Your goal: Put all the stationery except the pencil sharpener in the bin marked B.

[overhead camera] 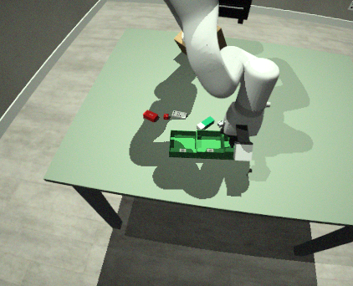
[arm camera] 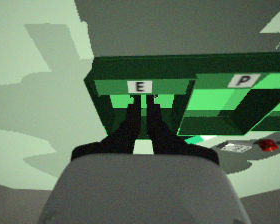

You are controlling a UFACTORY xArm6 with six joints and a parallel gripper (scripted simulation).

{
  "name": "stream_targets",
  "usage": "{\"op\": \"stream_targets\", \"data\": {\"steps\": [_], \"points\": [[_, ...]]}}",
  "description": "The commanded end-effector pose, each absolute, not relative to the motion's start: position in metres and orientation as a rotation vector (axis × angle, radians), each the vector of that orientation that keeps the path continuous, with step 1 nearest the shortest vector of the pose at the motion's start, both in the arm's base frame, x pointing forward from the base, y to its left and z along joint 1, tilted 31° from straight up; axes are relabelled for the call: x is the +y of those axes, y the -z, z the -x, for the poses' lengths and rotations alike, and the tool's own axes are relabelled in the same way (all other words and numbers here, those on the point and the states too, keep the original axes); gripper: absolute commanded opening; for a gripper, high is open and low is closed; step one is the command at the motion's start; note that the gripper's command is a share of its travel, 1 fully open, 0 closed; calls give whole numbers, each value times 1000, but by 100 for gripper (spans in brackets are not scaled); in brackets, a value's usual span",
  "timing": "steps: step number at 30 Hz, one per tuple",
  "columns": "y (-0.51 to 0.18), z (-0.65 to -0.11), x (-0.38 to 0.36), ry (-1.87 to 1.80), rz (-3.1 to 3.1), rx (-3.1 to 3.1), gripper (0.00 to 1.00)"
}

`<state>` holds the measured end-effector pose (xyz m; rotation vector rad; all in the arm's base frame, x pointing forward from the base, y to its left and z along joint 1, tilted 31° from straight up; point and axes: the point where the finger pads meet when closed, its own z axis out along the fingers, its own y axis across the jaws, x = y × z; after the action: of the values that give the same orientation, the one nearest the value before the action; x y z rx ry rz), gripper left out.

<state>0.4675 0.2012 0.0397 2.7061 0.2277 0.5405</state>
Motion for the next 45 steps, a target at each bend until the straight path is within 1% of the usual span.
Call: {"op": "stream_targets", "data": {"steps": [1, 26, 45], "points": [[-41, -468, 202, -545, -2707, 228, 7], [-41, -468, 202, -545, -2707, 228, 7], [-60, -459, 210, -545, -2707, 228, 7]]}}
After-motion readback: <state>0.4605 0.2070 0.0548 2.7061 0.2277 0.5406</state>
